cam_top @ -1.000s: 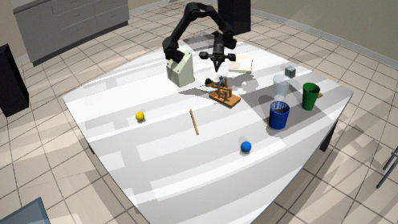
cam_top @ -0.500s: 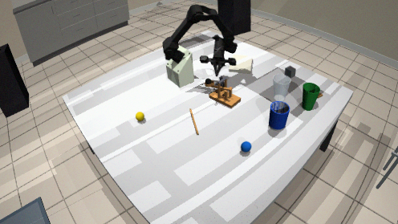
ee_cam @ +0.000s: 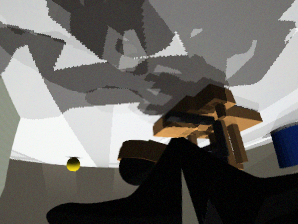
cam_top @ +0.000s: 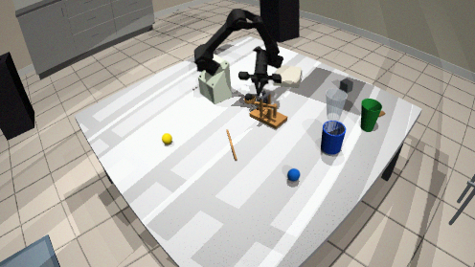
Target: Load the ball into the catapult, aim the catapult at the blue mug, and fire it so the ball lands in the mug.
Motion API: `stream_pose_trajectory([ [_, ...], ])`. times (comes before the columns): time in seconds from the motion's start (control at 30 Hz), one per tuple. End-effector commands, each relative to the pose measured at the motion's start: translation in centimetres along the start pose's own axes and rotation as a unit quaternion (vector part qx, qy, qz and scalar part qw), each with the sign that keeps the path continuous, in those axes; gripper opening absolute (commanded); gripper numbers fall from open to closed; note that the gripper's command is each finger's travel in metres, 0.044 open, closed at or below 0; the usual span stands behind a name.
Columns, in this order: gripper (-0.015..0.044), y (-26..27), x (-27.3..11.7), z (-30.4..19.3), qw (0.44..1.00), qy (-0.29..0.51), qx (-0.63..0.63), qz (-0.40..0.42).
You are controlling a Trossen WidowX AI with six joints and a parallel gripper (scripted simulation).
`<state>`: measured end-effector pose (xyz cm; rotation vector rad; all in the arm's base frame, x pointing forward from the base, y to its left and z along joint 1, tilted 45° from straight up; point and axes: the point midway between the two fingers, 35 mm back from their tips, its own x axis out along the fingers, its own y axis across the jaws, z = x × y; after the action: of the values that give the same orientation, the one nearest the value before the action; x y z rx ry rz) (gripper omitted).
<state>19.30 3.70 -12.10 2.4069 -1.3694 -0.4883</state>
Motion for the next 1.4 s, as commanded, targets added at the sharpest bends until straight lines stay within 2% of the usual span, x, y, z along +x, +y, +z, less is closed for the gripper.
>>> stream_pose_trajectory([
  [0.0,0.0,0.1,0.4,0.4,1.0,0.002,-0.002,-0.002],
  [0.57,0.0,0.4,2.7,2.9,1.0,0.004,-0.002,-0.001],
  [0.63,0.0,-0.7,1.0,2.2,1.0,0.0,-0.002,-0.003],
  [0.83,0.0,-2.6,-8.5,-1.4,1.0,-0.003,0.0,-0.002],
  [0.97,0.0,-2.5,-9.7,-1.9,1.0,-0.002,0.0,-0.001],
  [1.0,0.0026,-3.0,-8.9,-1.6,1.0,-0.004,0.005,-0.013],
  [1.37,0.0315,-6.4,-9.4,-2.6,0.991,-0.068,0.118,-0.006],
])
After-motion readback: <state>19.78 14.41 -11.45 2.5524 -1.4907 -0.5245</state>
